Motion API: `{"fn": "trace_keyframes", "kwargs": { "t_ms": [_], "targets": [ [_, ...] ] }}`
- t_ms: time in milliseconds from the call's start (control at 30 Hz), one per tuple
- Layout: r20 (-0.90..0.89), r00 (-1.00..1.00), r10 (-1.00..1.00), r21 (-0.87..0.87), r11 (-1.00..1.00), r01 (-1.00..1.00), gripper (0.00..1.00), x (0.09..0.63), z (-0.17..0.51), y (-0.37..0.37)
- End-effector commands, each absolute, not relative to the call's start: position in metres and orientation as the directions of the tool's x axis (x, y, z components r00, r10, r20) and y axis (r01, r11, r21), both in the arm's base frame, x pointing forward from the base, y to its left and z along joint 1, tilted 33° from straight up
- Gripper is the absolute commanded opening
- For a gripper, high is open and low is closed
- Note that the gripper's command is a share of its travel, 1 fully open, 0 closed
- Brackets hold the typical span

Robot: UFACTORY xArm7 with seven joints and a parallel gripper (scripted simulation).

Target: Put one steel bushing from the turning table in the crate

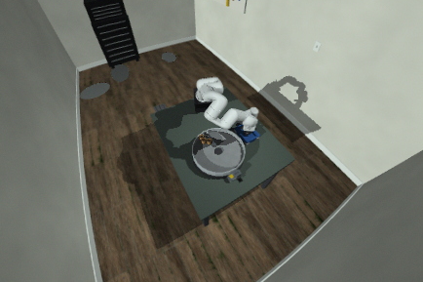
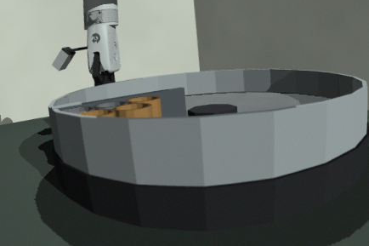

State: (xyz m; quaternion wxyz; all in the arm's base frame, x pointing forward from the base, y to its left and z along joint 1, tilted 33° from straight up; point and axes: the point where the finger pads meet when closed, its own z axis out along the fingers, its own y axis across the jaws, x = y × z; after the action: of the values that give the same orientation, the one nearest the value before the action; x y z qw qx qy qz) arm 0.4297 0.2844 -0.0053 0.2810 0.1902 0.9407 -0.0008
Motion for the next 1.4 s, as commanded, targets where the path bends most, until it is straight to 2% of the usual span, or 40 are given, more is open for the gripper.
{"fn": "trace_keyframes", "kwargs": {
  "t_ms": [0,1367],
  "targets": [
    [-0.530,-0.770,0.357,0.108,0.928,0.356,0.00,0.4314,-0.0071,0.2859],
    [-0.530,-0.770,0.357,0.108,0.928,0.356,0.00,0.4346,-0.0121,0.2853]
  ]
}}
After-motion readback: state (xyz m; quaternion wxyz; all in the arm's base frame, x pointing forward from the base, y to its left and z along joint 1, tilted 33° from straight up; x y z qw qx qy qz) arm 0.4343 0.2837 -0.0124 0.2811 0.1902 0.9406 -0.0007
